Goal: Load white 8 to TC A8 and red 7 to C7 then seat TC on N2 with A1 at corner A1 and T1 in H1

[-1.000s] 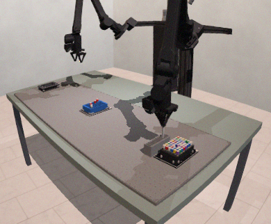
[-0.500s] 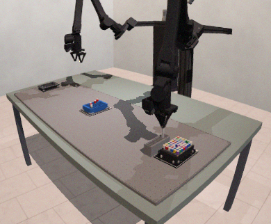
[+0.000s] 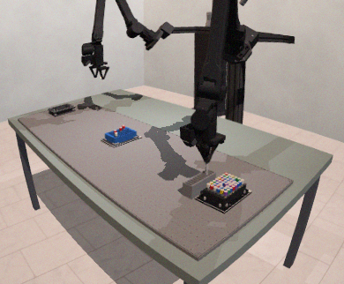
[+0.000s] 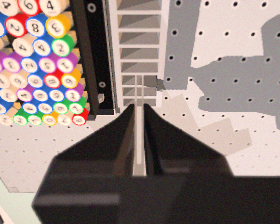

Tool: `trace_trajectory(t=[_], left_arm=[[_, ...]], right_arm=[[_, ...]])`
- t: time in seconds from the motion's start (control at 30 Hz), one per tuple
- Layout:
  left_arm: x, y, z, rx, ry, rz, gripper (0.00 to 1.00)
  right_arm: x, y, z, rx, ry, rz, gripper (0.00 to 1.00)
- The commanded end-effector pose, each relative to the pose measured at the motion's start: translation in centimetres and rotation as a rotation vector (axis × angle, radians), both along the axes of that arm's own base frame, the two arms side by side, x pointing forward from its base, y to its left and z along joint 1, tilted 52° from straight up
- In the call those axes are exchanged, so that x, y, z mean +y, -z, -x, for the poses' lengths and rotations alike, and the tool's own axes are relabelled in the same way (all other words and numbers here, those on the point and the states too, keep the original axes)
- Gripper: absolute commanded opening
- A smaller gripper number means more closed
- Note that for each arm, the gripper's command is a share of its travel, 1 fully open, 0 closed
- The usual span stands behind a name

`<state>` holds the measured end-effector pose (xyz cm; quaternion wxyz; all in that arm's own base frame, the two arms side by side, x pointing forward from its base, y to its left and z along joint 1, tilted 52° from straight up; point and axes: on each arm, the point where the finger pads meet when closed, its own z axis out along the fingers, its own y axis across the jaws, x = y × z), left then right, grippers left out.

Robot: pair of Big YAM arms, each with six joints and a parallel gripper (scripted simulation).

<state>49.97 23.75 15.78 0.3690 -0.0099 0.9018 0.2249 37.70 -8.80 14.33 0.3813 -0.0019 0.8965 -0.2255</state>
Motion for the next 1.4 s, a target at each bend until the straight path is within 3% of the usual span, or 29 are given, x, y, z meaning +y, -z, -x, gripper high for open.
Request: trace_trajectory(t=[0.0, 0.93, 1.37], left_arm=[[0.9, 0.3, -0.4, 0.0, -0.004, -0.004, 0.07], [0.2, -0.1, -0.2, -0.004, 0.001, -0.002, 0.07], [0.3, 0.3, 0.4, 0.011, -0.002, 0.002, 0.21]], right_arm=[[0.1, -0.4, -0.2, 0.001, -0.011, 0.01, 1.0], [0.1, -0.4, -0.2, 0.001, -0.011, 0.01, 1.0], [0.1, -0.4, -0.2, 0.001, -0.011, 0.01, 1.0]])
